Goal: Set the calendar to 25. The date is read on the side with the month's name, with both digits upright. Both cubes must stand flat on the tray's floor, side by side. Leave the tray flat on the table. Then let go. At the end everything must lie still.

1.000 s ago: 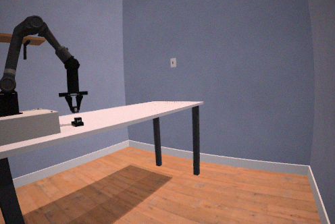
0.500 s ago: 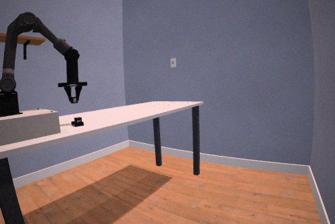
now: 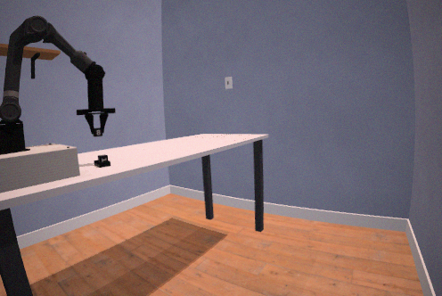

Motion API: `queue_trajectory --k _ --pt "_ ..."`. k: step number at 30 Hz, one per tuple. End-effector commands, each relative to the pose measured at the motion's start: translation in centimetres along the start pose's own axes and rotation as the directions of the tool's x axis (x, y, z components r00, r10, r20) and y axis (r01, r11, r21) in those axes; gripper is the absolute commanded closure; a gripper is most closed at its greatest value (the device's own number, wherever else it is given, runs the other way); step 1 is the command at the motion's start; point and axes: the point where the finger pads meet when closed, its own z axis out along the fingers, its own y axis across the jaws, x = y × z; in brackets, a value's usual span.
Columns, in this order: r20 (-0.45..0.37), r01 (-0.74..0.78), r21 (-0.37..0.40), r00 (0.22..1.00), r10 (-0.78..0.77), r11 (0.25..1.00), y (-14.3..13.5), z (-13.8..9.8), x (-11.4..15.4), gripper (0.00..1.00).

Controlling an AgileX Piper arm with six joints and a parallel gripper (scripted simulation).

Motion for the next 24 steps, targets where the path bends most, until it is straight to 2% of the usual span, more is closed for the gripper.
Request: queue_trajectory --k 1,5,9,12,15,18,20,24 --pt "0.000 -0.043 0.003 0.999 0.043 0.999 -0.04 -0.07 0.02 0.64" --pt "0.000 -0.098 0.003 0.995 0.098 0.995 -0.04 -0.08 0.02 0.64" --pt "0.000 -0.246 0.003 0.969 0.246 0.969 -0.05 -0.08 0.02 0.64" --pt "0.000 -0.386 0.004 0.923 0.386 0.923 -0.06 -0.09 0.02 0.64" --pt "0.000 -0.541 0.004 0.841 0.541 0.841 -0.07 -0.10 0.01 0.64" --pt "0.001 -0.698 0.004 0.717 0.698 0.717 -0.08 -0.10 0.01 0.64" --pt "0.001 -0.698 0.004 0.717 0.698 0.717 -0.08 -0.10 0.01 0.64" --pt "0.002 -0.876 0.003 0.482 0.876 0.482 -0.09 -0.12 0.00 0.64"
